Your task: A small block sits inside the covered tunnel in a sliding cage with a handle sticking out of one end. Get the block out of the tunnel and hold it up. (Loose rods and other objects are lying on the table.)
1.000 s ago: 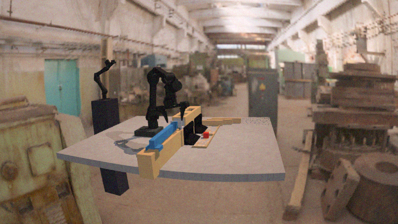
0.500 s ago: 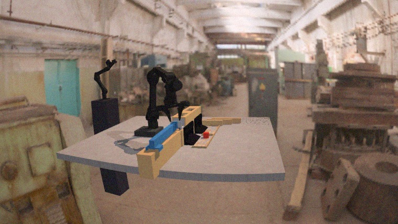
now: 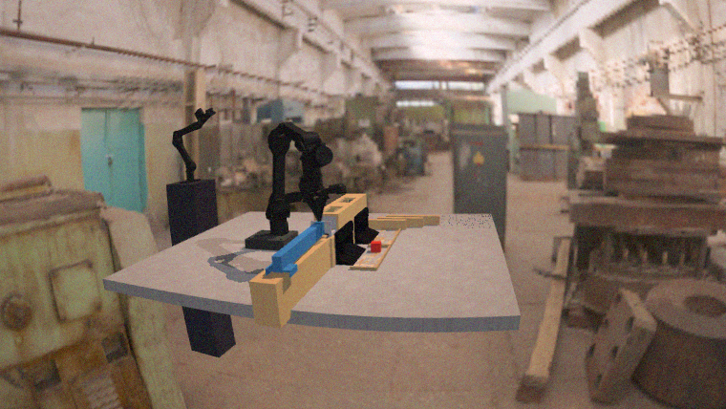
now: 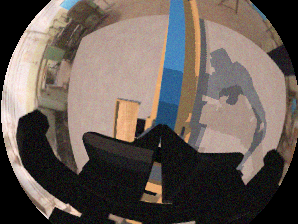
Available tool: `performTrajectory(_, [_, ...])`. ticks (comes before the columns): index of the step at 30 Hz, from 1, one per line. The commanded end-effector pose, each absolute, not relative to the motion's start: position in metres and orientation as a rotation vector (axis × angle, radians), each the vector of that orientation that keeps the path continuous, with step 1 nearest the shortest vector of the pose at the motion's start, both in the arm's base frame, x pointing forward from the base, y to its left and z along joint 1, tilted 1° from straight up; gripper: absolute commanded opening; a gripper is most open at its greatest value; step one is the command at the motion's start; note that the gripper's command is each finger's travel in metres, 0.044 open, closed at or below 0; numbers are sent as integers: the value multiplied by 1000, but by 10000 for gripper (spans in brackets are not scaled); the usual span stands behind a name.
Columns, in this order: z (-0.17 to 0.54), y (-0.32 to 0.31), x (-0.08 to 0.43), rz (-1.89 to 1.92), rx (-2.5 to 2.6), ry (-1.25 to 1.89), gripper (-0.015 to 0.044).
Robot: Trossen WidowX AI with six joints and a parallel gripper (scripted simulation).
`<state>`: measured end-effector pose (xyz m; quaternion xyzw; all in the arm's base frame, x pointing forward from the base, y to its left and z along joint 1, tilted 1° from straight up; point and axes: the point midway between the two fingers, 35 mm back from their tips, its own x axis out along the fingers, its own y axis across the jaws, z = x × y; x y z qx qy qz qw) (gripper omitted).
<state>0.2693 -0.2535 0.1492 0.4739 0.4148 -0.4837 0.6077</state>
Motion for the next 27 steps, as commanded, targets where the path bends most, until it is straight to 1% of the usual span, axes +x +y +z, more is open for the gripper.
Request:
performTrajectory(1, [149,-254,270,-1116,1093,958,0])
performTrajectory(3, [148,-257,270,-1116,1093,958,0])
performTrajectory(12, [153,-254,269,-1119,1096,957,236])
performTrajectory(20, [186,-254,269,-1118,1096,951,440])
performTrajectory(21, [188,-253,269,-1118,1096,951,440])
performTrajectory(22, [175,-253,269,-1118,1095,958,440])
performTrajectory(27, [152,-249,269,-1118,1096,951,440])
